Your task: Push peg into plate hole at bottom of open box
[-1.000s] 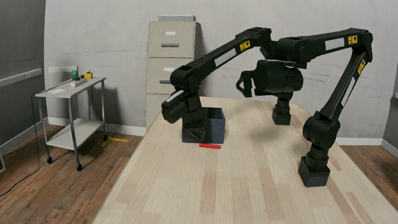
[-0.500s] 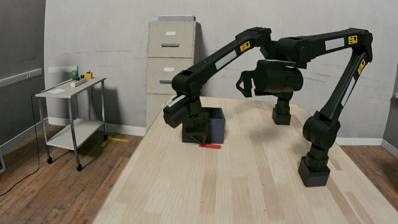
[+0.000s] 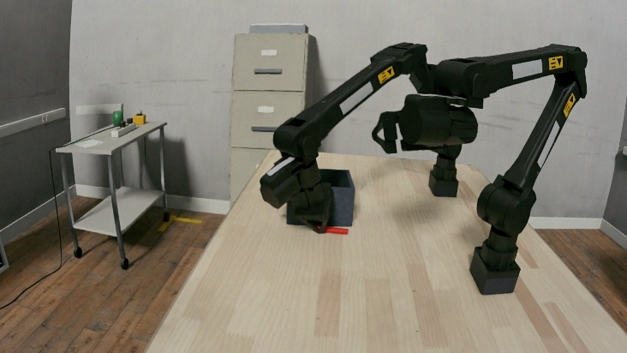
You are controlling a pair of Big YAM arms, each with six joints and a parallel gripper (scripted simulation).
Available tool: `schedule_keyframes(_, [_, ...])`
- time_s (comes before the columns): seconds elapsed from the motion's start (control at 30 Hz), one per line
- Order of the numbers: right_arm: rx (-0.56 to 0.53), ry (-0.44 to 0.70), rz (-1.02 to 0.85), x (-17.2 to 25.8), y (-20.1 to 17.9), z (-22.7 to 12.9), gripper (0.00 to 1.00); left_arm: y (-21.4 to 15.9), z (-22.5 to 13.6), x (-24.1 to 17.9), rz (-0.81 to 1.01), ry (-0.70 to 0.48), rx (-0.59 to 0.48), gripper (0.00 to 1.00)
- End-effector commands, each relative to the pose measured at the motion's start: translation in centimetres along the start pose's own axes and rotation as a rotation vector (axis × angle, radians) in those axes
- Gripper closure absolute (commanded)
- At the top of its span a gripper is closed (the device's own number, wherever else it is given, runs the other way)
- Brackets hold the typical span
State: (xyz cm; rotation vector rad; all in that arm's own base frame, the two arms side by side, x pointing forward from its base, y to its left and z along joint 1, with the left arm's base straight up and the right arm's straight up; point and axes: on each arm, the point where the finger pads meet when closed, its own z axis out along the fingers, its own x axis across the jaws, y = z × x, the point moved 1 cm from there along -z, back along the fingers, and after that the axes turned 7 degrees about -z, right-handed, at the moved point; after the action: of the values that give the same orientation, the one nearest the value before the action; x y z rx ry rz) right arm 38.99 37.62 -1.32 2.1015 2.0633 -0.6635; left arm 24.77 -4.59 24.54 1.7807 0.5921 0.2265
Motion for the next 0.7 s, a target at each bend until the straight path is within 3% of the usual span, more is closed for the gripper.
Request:
schedule_keyframes(0.0, [-0.005, 0.008, 0.005, -0.4, 0.8, 0.3, 0.75, 1.8, -0.5, 0.8, 0.055, 0.013, -0.005, 0.0])
schedule_keyframes(0.13, [-0.001, 0.004, 0.005, -0.4, 0.8, 0.9, 0.75, 1.8, -0.5, 0.8, 0.055, 0.013, -0.005, 0.0])
schedule_keyframes(0.5, [-0.007, 0.005, 0.003, 0.1, 0.3, 0.7, 0.92, 1.8, -0.5, 0.8, 0.055, 0.013, -0.005, 0.0])
schedule_keyframes(0.53, [-0.013, 0.012, 0.005, -0.2, 0.1, -0.3, 1.0, 1.8, -0.5, 0.8, 0.055, 0.013, -0.005, 0.0])
schedule_keyframes(0.57, [-0.033, 0.034, 0.008, -0.6, 0.1, -2.5, 1.0, 1.8, -0.5, 0.8, 0.055, 0.013, -0.005, 0.0])
schedule_keyframes(0.6, [-0.043, 0.045, 0.01, -0.6, 0.3, -3.6, 0.93, 1.8, -0.5, 0.8, 0.055, 0.013, -0.005, 0.0])
schedule_keyframes(0.67, [-0.048, 0.05, 0.011, -0.7, 0.3, -4.2, 0.93, 1.8, -0.5, 0.8, 0.055, 0.013, -0.005, 0.0])
